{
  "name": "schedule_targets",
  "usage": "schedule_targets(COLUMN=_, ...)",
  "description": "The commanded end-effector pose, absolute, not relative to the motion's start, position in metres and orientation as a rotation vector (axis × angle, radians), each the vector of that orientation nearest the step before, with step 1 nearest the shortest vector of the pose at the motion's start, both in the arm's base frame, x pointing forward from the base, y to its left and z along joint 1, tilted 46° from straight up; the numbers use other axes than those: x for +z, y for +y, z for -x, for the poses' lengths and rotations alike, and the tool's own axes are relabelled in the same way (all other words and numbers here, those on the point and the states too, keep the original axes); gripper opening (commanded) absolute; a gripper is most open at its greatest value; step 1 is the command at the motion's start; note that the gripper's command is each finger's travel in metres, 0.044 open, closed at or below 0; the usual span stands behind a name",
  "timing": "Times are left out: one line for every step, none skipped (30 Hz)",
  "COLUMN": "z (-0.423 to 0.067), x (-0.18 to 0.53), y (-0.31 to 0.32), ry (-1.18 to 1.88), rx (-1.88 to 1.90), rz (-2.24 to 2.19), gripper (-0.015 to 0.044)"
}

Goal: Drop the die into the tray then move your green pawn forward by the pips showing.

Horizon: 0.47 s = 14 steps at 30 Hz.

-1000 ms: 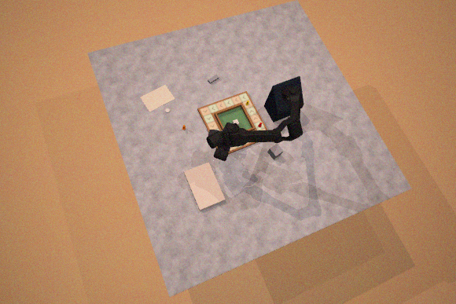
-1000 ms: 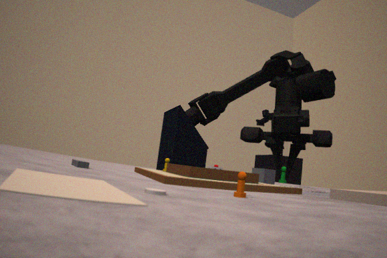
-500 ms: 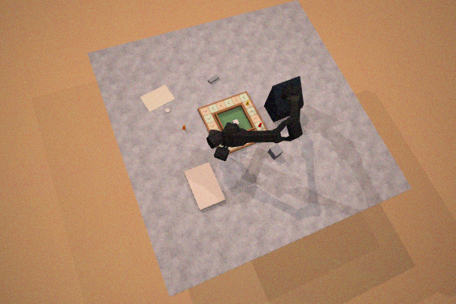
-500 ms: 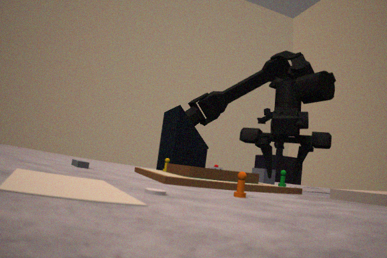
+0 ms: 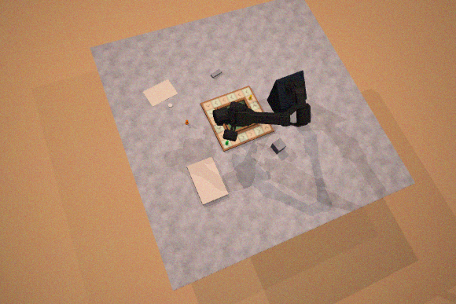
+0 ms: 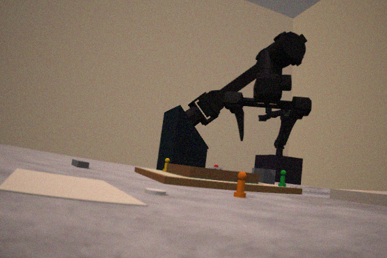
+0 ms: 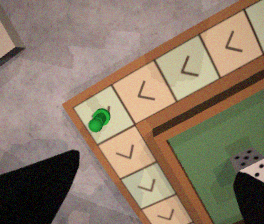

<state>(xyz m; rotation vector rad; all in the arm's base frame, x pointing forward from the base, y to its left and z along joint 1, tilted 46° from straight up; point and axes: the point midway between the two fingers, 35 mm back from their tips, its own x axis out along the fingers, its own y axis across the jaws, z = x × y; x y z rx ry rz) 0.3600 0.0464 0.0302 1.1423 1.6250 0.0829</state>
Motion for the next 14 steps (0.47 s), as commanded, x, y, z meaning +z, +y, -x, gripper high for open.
schedule_targets(z=-0.309, x=0.021, y=-0.001, ry=1.590, rx=0.183, rz=-1.004, gripper=0.0440)
schedule_targets(z=-0.299, x=0.019, y=-0.007, ry=1.585, rx=0.204, rz=-0.980, gripper=0.0440)
schedule_targets(z=-0.290, x=0.018, y=-0.012, ry=1.579, rx=0.226, rz=-0.958, gripper=0.0440)
schedule_targets(z=-0.281, x=0.017, y=-0.016, ry=1.574, rx=0.247, rz=-0.936, gripper=0.0440)
schedule_targets(z=-0.272, x=0.016, y=-0.020, ry=1.568, rx=0.269, rz=-0.915, gripper=0.0440)
schedule_targets(z=-0.263, x=0.015, y=-0.024, ry=1.563, rx=0.291, rz=-0.895, gripper=0.0440)
schedule_targets(z=-0.254, x=0.014, y=-0.027, ry=1.557, rx=0.313, rz=-0.875, gripper=0.0440)
schedule_targets(z=-0.245, x=0.014, y=-0.029, ry=1.550, rx=0.336, rz=-0.856, gripper=0.0440)
schedule_targets(z=-0.236, x=0.013, y=-0.032, ry=1.544, rx=0.359, rz=-0.837, gripper=0.0440)
schedule_targets(z=-0.227, x=0.013, y=-0.033, ry=1.536, rx=0.383, rz=-0.818, gripper=0.0440)
schedule_targets(z=-0.218, x=0.012, y=-0.035, ry=1.528, rx=0.408, rz=-0.800, gripper=0.0440)
schedule_targets(z=-0.209, x=0.012, y=-0.035, ry=1.519, rx=0.433, rz=-0.782, gripper=0.0440)
schedule_targets(z=-0.200, x=0.012, y=-0.036, ry=1.510, rx=0.459, rz=-0.764, gripper=0.0440)
schedule_targets(z=-0.191, x=0.012, y=-0.036, ry=1.500, rx=0.485, rz=-0.746, gripper=0.0440)
